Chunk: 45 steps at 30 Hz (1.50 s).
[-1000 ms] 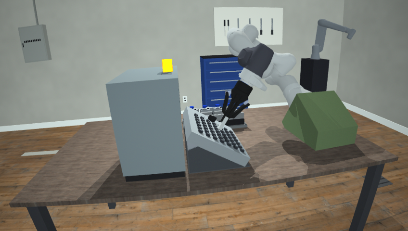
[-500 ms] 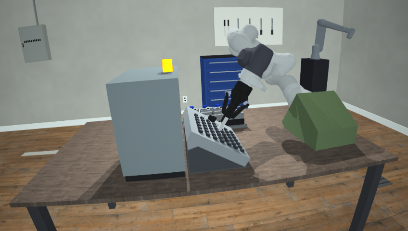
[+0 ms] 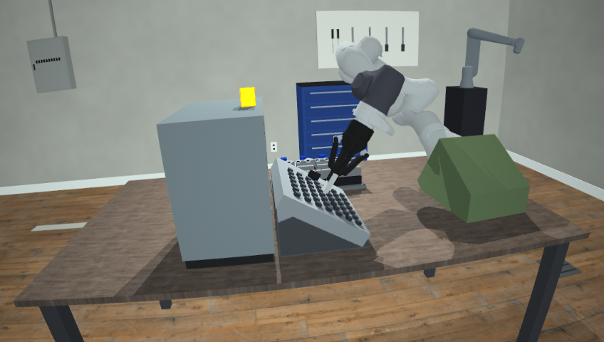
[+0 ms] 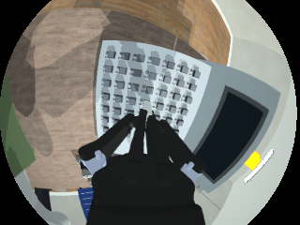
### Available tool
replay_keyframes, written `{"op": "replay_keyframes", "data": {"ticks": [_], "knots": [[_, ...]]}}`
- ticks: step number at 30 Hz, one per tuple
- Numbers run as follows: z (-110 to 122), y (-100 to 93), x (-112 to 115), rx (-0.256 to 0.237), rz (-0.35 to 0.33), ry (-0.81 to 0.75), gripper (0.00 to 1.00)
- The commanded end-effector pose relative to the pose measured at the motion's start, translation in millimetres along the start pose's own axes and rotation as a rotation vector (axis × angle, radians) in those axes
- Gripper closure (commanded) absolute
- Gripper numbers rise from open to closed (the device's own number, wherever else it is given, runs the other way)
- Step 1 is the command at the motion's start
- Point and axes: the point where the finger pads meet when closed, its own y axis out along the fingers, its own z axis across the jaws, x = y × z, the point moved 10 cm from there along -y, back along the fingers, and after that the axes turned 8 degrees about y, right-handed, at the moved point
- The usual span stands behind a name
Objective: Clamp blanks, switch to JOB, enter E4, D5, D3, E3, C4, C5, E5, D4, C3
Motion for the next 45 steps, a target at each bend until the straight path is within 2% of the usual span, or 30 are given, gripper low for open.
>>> {"op": "replay_keyframes", "data": {"ticks": [1, 26, 45], "knots": [[0.3, 2.8, -0.6, 0.001, 0.002, -0.008, 1.0], [0.3, 14.4, -0.6, 0.001, 0.002, -0.008, 1.0], [0.3, 15.5, -0.6, 0.001, 0.002, -0.008, 1.0]]}}
